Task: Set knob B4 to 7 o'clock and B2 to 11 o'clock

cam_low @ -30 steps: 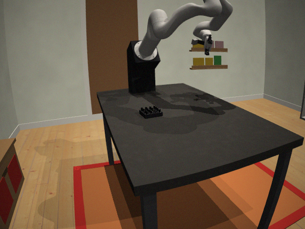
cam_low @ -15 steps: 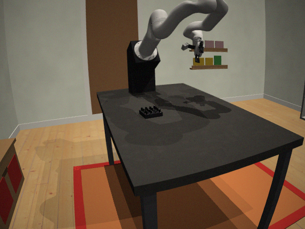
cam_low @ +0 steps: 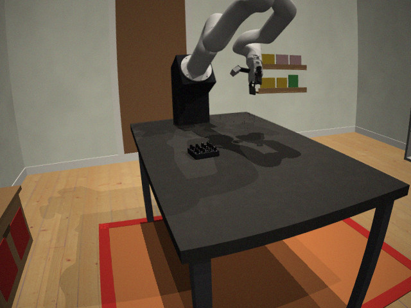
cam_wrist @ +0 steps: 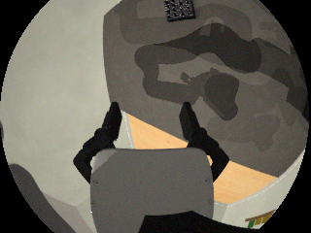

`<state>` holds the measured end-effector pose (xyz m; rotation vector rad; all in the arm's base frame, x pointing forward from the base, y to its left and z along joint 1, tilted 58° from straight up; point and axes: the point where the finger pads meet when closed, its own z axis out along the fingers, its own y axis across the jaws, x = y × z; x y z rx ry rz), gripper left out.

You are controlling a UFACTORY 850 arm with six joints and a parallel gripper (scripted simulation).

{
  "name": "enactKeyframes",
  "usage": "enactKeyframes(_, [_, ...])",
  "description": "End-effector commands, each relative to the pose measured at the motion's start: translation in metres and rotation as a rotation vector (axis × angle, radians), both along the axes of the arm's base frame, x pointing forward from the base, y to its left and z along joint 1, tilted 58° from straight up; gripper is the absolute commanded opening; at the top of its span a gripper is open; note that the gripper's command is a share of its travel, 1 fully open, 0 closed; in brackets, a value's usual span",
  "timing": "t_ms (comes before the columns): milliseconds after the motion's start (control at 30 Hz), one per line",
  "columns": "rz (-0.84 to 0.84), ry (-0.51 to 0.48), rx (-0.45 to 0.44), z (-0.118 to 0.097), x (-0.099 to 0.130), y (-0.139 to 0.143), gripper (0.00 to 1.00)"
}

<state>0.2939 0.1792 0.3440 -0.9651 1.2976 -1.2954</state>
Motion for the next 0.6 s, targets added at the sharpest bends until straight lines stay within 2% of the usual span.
enactKeyframes(0, [0.04, 0.066, -0.007, -0.003, 0.026, -0.019, 1.0])
enactKeyframes(267, [0.077, 0.134, -0.018, -0.008, 0.049, -0.045, 1.0])
enactKeyframes(333, [0.077, 0.134, -0.018, -0.008, 0.049, -0.045, 1.0])
enactKeyframes(367, [0.088, 0.159, -0.019, -0.01, 0.059, -0.054, 1.0])
enactKeyframes(567, [0.112, 0.202, -0.031, -0.013, 0.073, -0.072, 1.0])
